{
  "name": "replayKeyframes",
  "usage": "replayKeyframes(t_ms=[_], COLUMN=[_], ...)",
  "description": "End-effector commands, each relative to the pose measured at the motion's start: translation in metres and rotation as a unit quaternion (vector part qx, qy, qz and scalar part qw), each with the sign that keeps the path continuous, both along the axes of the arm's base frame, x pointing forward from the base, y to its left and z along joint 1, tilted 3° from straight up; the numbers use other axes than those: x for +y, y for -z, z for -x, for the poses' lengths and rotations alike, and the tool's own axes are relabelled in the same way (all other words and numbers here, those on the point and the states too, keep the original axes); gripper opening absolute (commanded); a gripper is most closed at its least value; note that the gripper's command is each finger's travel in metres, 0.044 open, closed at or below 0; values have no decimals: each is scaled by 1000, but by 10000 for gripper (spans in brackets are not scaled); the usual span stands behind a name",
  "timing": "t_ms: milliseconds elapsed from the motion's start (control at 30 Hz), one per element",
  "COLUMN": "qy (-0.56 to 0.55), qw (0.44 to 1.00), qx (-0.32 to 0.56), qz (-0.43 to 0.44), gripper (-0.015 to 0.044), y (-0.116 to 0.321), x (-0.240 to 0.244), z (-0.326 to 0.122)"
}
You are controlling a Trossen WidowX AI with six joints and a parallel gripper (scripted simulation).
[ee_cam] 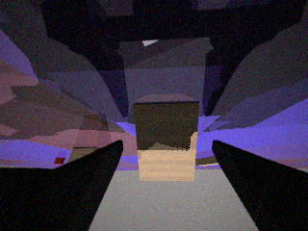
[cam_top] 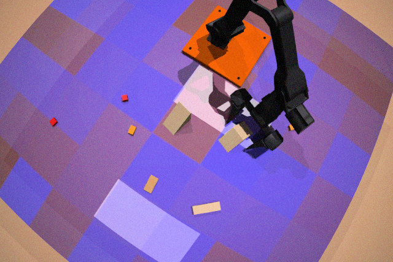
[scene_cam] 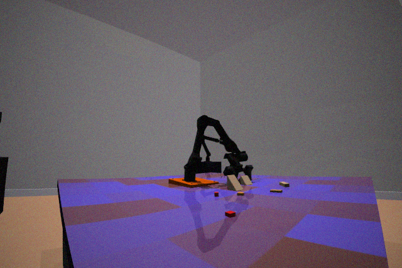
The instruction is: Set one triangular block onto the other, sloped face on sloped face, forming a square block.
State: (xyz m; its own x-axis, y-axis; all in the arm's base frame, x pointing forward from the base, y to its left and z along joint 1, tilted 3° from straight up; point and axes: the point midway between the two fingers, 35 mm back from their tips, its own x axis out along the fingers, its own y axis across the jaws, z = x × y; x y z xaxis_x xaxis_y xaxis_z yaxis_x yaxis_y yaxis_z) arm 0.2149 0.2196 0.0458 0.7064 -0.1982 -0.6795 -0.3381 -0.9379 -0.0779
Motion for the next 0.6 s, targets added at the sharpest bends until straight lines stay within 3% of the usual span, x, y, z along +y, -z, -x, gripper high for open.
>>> replayKeyframes(t_ms=[0, 300, 567], qy=[-4, -4, -3], qw=[1000, 1000, 1000], qx=[-1, -1, -1], qz=[4, 4, 1], gripper=[440, 440, 230], y=[4, 5, 4], x=[-2, -3, -2], z=[-3, -3, -3])
